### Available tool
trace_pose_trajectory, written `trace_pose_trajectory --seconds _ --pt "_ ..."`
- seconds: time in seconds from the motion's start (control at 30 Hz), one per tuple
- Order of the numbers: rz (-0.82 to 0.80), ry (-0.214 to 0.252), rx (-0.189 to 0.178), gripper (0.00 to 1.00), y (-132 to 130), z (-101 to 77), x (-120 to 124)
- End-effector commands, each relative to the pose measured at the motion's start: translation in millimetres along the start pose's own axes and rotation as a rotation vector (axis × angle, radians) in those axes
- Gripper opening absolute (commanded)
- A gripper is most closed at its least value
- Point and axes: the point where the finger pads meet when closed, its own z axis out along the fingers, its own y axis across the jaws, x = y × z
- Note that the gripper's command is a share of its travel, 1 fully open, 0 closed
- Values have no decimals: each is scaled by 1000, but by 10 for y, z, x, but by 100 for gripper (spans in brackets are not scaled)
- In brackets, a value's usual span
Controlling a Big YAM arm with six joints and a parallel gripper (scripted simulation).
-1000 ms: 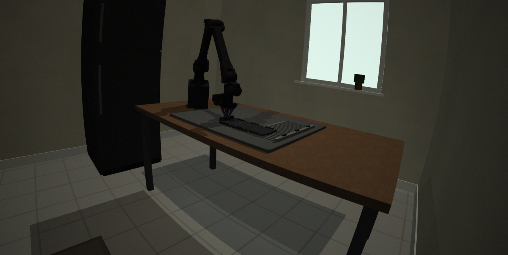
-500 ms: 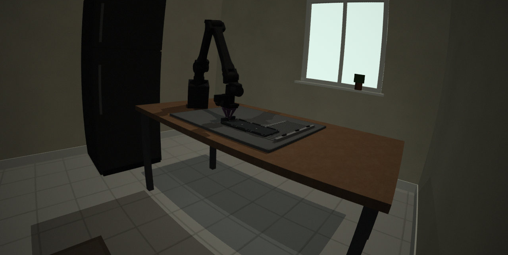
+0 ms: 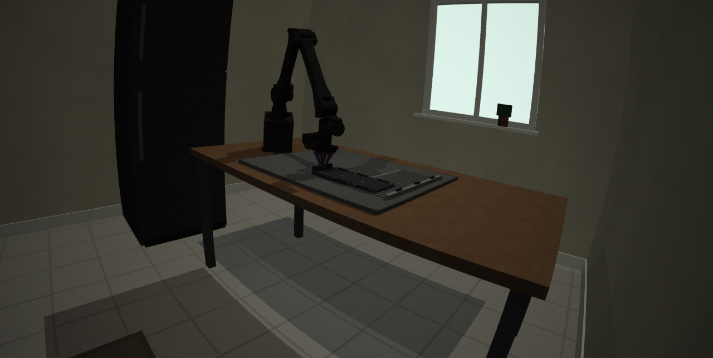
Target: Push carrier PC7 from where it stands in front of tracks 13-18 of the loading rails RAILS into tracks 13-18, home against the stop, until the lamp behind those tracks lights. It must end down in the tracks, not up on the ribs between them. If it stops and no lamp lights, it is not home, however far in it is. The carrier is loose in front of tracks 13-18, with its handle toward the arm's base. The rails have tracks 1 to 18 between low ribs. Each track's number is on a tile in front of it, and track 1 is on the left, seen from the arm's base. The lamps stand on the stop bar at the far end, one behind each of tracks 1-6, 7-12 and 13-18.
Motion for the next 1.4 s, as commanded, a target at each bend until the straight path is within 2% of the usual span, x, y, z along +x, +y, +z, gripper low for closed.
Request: trace_pose_trajectory --seconds 0.0,1.37 --pt "2 -11 -49 0 350 -55 19" --pt "3 -12 -56 0 729 -76 22"
